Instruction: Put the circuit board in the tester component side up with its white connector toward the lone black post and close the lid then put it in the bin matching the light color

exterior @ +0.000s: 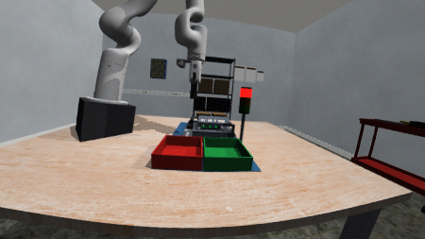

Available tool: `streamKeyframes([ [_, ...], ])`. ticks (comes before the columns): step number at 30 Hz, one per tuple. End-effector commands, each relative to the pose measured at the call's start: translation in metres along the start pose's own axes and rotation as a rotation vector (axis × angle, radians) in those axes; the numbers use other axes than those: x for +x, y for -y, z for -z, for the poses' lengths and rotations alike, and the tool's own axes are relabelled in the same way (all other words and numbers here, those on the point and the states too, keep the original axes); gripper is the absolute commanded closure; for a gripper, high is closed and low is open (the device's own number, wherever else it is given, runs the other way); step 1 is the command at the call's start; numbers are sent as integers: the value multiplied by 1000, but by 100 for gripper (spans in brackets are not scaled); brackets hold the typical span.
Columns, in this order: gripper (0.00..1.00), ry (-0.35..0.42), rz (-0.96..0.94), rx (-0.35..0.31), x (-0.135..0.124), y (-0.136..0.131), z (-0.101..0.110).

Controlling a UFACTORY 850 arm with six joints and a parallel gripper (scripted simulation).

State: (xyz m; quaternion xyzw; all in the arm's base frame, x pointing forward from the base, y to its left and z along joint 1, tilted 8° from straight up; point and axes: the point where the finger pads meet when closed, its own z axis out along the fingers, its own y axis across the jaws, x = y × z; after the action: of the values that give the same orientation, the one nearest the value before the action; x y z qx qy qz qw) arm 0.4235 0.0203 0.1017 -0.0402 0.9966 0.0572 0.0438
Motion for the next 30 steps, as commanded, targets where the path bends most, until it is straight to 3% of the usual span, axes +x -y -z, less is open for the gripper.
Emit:
streamKeyframes([
  [1,100,1,0,0,-1,0,0],
  [7,100,1,0,0,-1,-11,0],
  [16,100,1,0,0,-4,-48,0],
  [30,100,1,0,0,-5,-64,0],
])
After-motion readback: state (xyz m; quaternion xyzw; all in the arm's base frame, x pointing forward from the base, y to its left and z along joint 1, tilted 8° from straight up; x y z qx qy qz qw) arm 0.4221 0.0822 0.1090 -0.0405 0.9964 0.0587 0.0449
